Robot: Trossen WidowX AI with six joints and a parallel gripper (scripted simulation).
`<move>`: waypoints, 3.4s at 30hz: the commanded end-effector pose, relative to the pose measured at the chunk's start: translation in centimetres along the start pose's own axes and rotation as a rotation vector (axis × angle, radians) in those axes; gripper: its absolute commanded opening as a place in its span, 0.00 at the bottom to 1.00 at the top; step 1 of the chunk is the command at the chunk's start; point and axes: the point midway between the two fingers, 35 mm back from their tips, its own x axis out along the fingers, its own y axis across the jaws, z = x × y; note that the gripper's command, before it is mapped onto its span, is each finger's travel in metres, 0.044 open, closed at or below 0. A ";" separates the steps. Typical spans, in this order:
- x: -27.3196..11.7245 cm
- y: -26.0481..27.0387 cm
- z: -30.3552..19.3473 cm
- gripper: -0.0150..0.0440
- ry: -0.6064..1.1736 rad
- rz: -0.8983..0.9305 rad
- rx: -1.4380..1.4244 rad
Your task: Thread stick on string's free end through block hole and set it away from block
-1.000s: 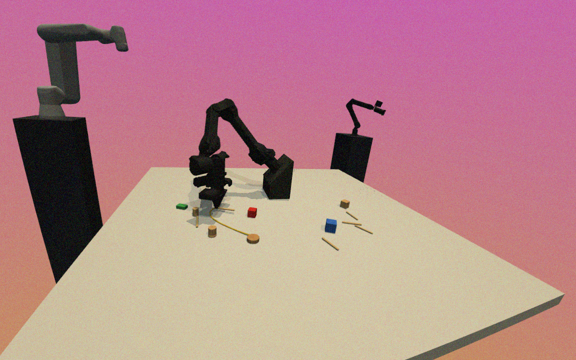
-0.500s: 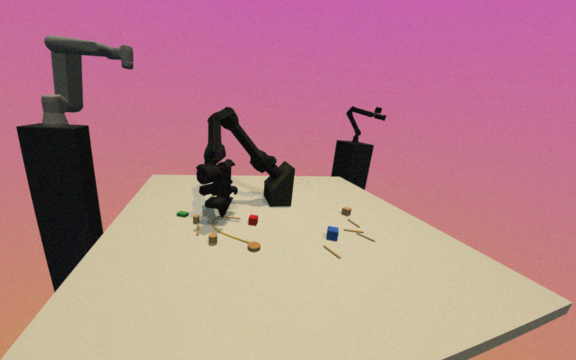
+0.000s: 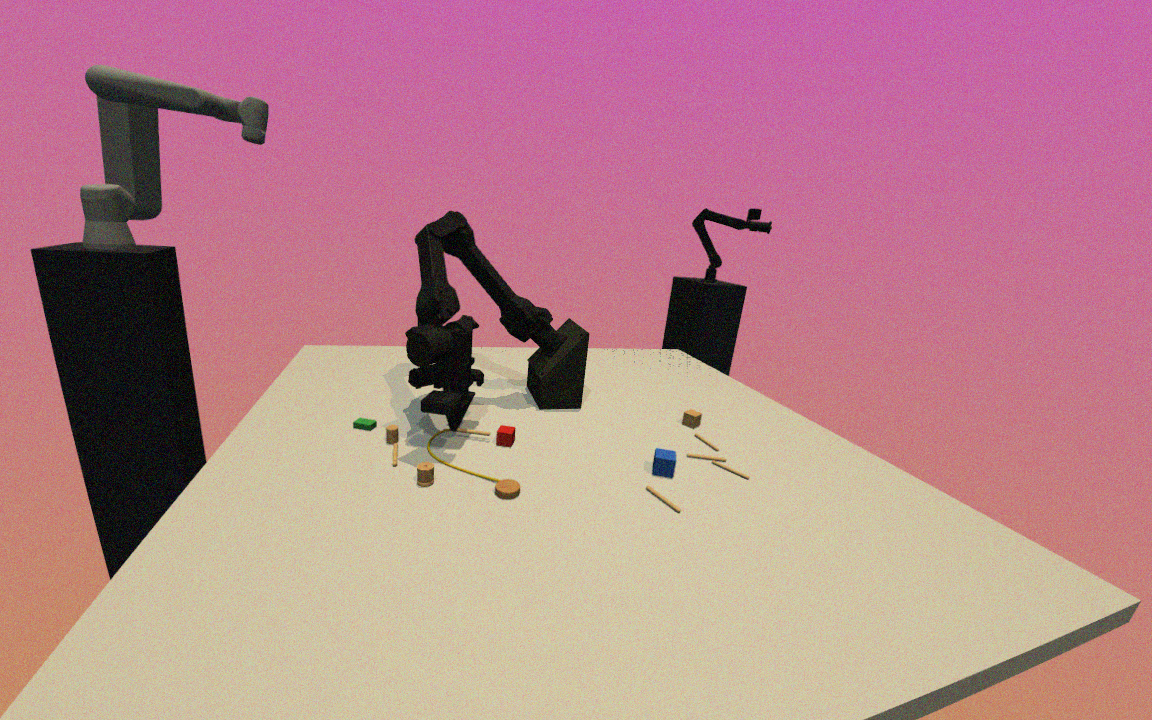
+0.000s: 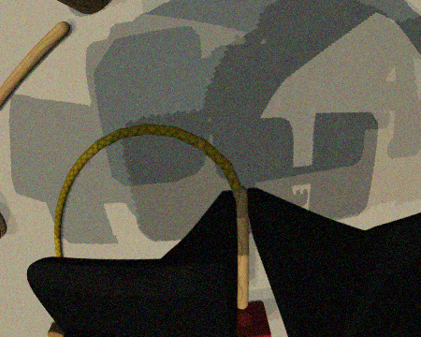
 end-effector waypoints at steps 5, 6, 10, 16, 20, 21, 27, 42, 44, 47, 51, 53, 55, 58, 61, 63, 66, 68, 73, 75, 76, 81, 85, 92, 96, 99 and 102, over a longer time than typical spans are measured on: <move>0.0 -0.1 -1.1 0.25 -0.003 -0.001 0.004; 0.0 -0.2 -1.2 0.25 -0.003 0.000 0.004; 0.0 -0.2 -1.6 0.25 -0.004 0.000 0.005; 0.0 -0.2 -2.1 0.25 -0.004 0.000 0.005; 0.0 -0.2 -2.7 0.25 -0.003 -0.001 0.004; 0.1 -0.2 -2.8 0.25 -0.003 -0.001 0.004; 0.1 -0.2 -3.7 0.25 -0.003 -0.001 0.004; 0.0 -0.2 -6.0 0.25 -0.001 -0.002 0.004; 0.0 -0.1 -6.4 0.25 -0.001 -0.002 0.004; 0.0 -0.1 -6.8 0.25 -0.001 -0.002 0.004; 0.0 -0.1 -7.5 0.25 -0.001 -0.002 0.004; 0.0 -0.1 -7.6 0.25 -0.001 -0.002 0.004; 0.0 -0.1 -7.3 0.34 0.002 -0.004 -0.003; 0.0 -0.1 -7.3 0.46 0.002 -0.004 -0.003; -0.2 -0.1 -7.3 0.46 0.003 -0.004 -0.003; -1.8 0.1 -7.6 0.46 0.009 -0.007 -0.001; -6.0 0.1 -7.6 0.46 0.011 -0.009 -0.001; -7.7 -0.1 -7.4 0.46 0.007 -0.006 -0.002; -7.9 -0.1 -7.4 0.46 0.006 -0.006 -0.002; -7.4 0.0 -7.6 0.46 0.013 -0.002 -0.007; -7.4 0.0 -7.8 0.46 0.013 -0.002 -0.008; -7.4 -0.3 -13.1 0.46 0.012 -0.005 -0.018; -7.4 -0.3 -13.3 0.46 0.011 -0.005 -0.018; -6.6 -0.2 -13.4 0.46 0.013 -0.005 -0.018; -6.0 -0.2 -13.5 0.46 0.014 -0.006 -0.018; -5.5 -0.2 -13.6 0.46 0.015 -0.006 -0.018; -5.0 -0.1 -13.6 0.46 0.016 -0.006 -0.018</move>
